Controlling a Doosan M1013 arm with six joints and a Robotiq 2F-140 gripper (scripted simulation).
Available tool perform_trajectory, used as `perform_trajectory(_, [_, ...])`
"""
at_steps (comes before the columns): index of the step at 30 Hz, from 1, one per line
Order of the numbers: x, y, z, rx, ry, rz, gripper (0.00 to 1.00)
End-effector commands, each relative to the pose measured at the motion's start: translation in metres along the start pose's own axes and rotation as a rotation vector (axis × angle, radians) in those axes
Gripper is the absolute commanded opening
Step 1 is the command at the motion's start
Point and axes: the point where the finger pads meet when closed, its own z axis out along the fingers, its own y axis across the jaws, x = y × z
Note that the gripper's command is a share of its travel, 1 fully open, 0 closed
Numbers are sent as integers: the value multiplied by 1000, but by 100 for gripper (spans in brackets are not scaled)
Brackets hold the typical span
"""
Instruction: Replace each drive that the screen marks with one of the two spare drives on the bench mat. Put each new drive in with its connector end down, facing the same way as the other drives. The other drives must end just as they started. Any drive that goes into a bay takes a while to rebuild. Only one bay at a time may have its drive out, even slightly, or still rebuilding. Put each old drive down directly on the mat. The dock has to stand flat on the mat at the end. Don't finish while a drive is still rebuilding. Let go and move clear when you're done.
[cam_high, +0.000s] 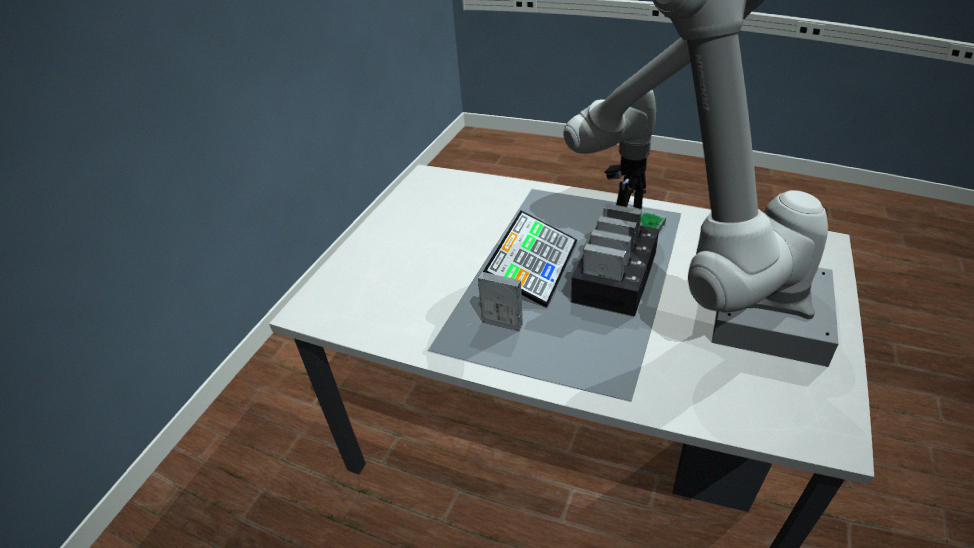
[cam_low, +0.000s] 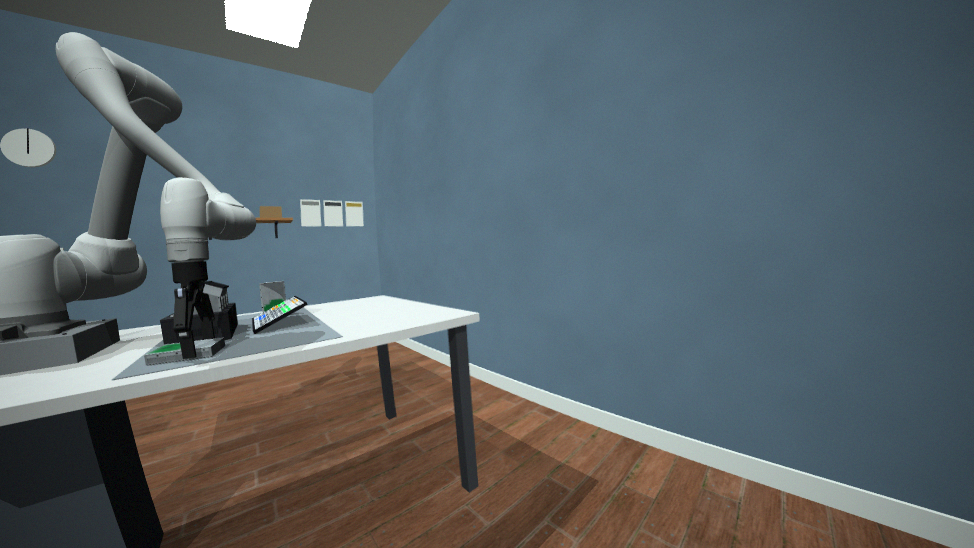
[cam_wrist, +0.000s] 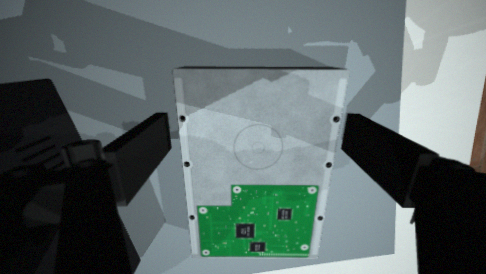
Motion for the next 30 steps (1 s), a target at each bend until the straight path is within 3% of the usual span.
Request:
perform_trajectory(1, [0, 0, 0, 0, 1, 0, 89])
perform_trajectory(12, [0, 0, 0, 0, 1, 0, 89])
perform_trajectory(13, [0, 0, 0, 0, 1, 0, 73])
perform_trajectory(30, [0, 0, -2, 0, 1, 0, 72])
